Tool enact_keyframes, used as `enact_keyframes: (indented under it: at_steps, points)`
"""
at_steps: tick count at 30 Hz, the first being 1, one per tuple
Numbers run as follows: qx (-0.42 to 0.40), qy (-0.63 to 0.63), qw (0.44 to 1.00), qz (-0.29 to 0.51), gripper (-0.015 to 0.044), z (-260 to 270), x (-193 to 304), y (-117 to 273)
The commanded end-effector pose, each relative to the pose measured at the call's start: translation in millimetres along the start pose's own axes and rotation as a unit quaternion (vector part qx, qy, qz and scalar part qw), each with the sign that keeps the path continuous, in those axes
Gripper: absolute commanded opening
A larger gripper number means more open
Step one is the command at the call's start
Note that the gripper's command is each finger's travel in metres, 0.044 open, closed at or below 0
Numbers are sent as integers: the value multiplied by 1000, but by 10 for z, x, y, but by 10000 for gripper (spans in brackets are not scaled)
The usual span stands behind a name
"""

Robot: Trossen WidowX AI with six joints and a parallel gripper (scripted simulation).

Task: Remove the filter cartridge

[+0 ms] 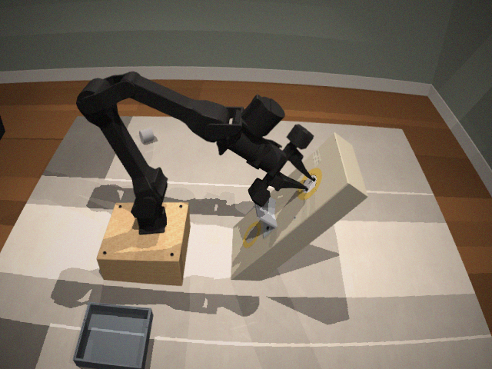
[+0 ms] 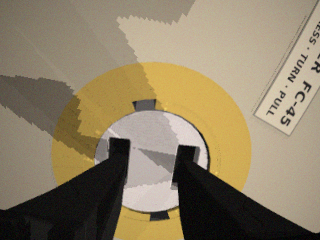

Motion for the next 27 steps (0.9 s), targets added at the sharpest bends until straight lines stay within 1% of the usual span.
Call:
enact_keyframes:
  at_steps: [1,27]
  points:
    - [-1,-1,1000,1,102,-5,2,-10]
    - [0,-1,1000,2,102,-5,2,-144]
Point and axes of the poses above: the point midway between the two fingers, 35 mm back from their tips, its own y axis back along the fingers, its own z axis across the jaws, x = y × z, the point moved 10 cm from there along y, back along the fingers, and after that the axes turned 7 degrees about -y, right-handed, at the moved point
